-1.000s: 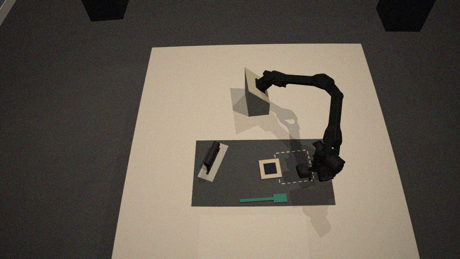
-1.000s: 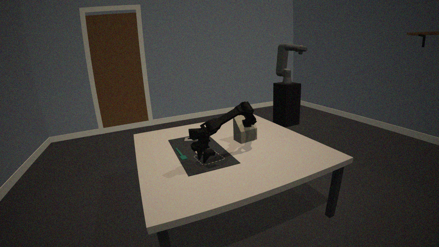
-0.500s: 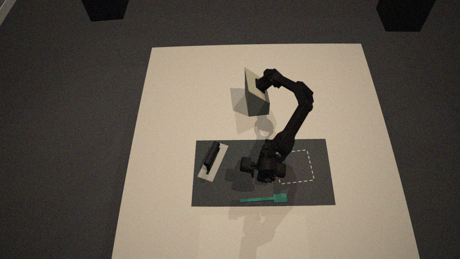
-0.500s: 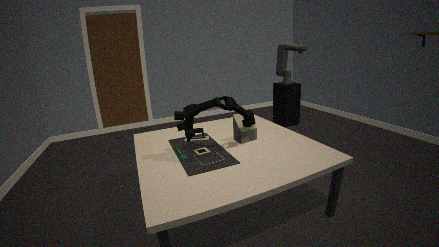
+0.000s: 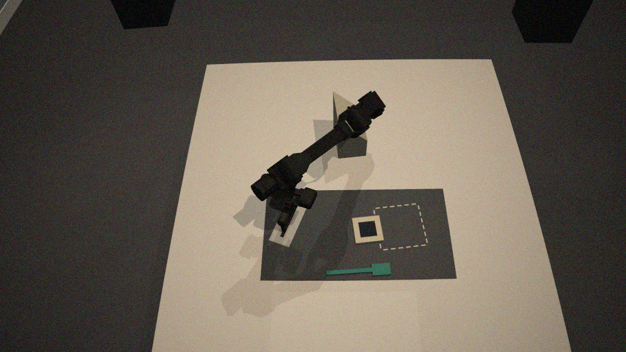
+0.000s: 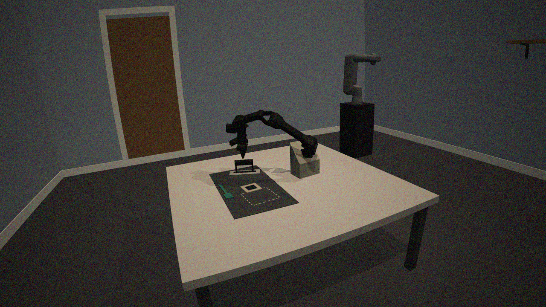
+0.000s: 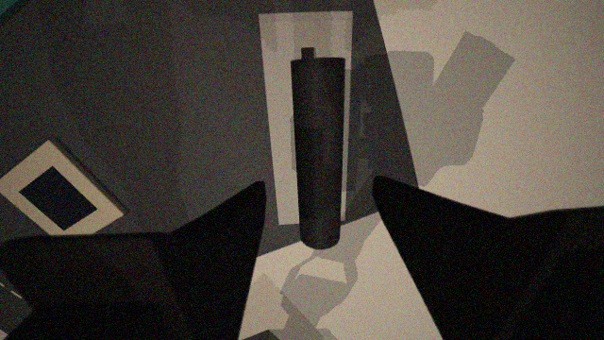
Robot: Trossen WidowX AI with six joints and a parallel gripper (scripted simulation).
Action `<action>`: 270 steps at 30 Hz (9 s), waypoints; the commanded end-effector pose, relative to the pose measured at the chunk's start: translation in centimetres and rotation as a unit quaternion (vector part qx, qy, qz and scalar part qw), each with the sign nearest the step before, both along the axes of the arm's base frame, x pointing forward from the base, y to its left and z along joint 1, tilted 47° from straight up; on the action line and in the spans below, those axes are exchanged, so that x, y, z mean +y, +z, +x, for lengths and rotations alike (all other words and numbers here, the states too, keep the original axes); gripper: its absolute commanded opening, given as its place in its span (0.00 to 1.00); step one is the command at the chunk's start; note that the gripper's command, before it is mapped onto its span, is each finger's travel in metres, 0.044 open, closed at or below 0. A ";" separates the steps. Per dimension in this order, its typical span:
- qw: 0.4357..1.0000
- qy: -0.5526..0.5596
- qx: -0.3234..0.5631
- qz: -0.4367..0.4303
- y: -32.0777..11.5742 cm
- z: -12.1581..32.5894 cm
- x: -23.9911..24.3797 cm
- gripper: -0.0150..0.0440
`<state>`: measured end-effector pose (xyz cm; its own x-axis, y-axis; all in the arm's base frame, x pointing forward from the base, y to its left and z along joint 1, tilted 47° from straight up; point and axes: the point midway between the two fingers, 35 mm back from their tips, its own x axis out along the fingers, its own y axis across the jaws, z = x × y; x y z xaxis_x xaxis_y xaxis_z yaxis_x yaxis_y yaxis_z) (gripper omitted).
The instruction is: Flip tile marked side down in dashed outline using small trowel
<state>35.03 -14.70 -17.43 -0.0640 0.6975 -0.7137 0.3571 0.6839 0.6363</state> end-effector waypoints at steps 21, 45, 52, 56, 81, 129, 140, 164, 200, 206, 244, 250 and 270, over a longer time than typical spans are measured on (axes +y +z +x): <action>1.000 0.009 0.002 0.008 -2.1 -0.7 1.4 0.71; 1.000 0.009 0.002 0.009 -3.7 -0.9 3.0 0.52; 1.000 0.009 0.002 0.009 -3.7 -0.9 3.0 0.47; 1.000 0.009 0.002 0.009 -3.7 -0.9 3.0 0.47; 0.972 0.172 -0.160 0.026 -3.7 -0.9 3.0 0.47; 0.822 0.407 -0.396 0.048 -3.7 -0.9 3.0 0.71; 0.816 0.413 -0.401 0.049 -0.6 -0.8 0.0 0.71; 0.834 0.395 -0.383 0.047 -1.6 -0.4 1.1 0.71; 0.834 0.395 -0.383 0.047 -3.6 -0.7 3.2 0.47; 0.834 0.395 -0.383 0.047 -3.6 -0.7 3.2 0.47; 0.711 0.501 -0.490 0.057 -3.6 -0.7 3.2 0.71; 0.711 0.501 -0.490 0.057 -3.6 -0.7 3.2 0.71; 0.717 0.490 -0.495 0.033 1.3 0.1 -1.9 0.76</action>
<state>34.61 -15.36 -17.11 -0.0622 0.7121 -0.6993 -0.9224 0.2266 0.3127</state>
